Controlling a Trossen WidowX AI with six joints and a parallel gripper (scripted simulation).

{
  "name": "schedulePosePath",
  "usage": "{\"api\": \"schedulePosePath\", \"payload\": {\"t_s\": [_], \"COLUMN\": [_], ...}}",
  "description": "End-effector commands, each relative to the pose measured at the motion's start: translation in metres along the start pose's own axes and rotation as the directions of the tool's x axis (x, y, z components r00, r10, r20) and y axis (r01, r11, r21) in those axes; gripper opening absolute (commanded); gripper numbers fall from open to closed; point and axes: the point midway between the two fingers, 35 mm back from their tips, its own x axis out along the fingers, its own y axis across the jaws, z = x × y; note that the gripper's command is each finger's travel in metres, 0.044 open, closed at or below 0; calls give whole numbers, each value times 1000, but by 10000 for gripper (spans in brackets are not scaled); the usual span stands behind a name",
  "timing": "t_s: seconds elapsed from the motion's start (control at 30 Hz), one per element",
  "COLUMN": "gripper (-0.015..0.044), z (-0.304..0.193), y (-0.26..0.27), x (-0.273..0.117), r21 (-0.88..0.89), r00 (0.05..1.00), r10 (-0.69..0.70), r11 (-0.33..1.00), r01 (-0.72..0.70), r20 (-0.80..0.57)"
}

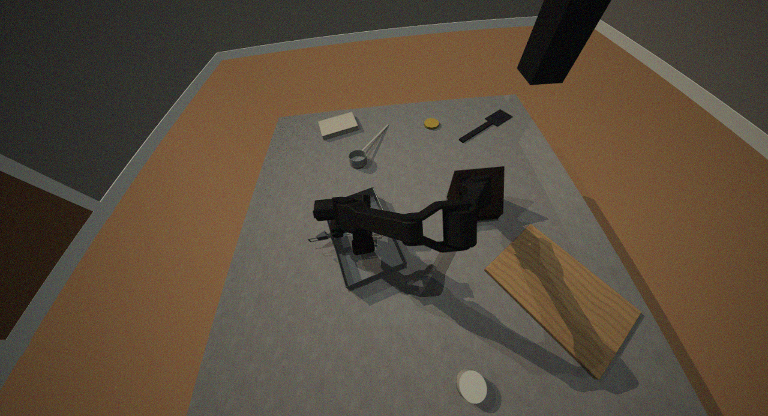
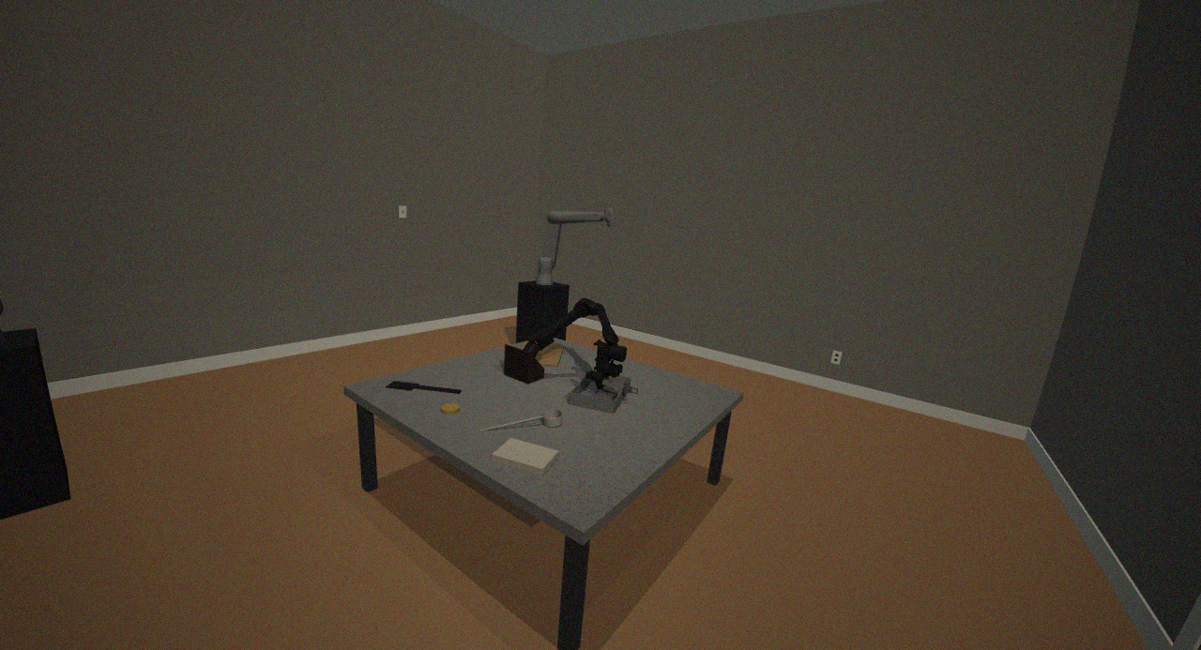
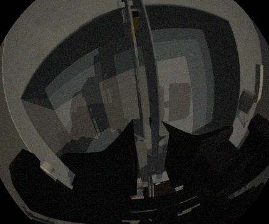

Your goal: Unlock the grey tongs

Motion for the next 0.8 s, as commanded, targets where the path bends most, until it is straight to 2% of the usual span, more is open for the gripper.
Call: {"api": "schedulePosePath", "payload": {"t_s": [0.0, 0.1, 0.33, 0.43, 0.6, 0.77], "gripper": [52, 32, -150, -150, -150, -150], "z": [0, 0, 1, 5, 3, 0], "y": [0, 0, -1, -3, -3, -2], "x": [0, 0, -7, -36, -117, -129], "r21": [-1, -1, 0, 1, 6, 7], "r00": [1000, 1000, 1000, 1000, 1000, 1000], "r10": [0, 0, -1, -6, -2, 1], "r11": [1000, 1000, 1000, 1000, 1000, 1000], "r01": [0, 0, 1, 6, 2, -1], "r20": [-1, -1, -1, -2, -4, -4]}}
